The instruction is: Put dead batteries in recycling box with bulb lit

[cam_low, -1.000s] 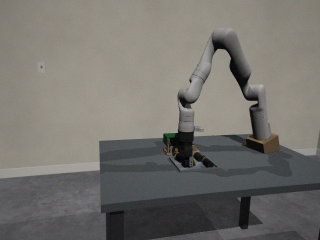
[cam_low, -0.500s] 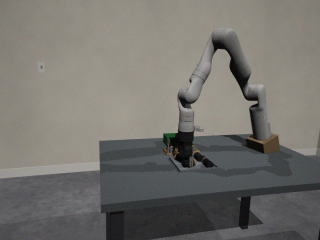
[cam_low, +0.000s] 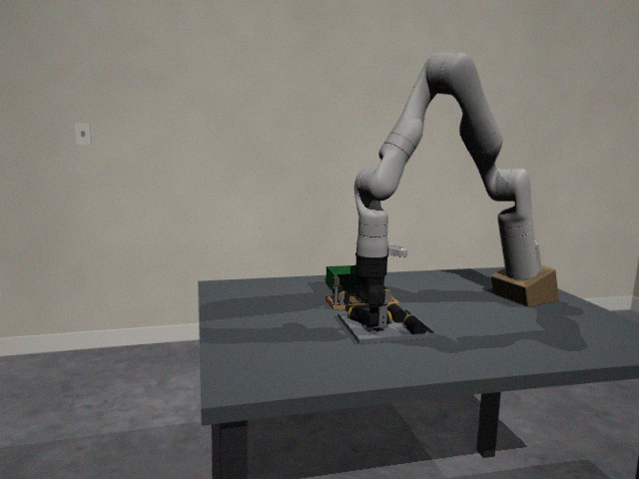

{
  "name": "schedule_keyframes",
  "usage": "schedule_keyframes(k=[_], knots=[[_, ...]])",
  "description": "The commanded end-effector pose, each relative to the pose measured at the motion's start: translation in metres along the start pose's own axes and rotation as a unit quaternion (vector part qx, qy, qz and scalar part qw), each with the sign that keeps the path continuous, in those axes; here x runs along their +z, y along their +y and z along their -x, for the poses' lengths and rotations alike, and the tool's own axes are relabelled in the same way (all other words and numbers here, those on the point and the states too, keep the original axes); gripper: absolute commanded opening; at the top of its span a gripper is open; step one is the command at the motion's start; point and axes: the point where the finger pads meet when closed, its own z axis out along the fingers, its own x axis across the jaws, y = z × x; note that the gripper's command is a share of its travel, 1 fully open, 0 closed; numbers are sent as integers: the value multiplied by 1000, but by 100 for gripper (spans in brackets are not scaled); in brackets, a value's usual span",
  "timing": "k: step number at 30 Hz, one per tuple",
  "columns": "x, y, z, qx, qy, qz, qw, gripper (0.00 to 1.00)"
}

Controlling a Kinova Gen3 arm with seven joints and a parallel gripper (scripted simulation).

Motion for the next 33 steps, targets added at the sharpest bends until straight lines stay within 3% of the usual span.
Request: schedule_keyframes(k=[1, 6, 17, 28, 33], knots=[[-16, 4, -2, -1, 3, 6, 1000, 57], [-30, 4, -2, -1, 3, 6, 1000, 57], [-35, 4, -2, -1, 3, 6, 1000, 57], [-102, 3, -2, -1, 3, 6, 1000, 57], [-114, 3, -2, -1, 3, 6, 1000, 57]])
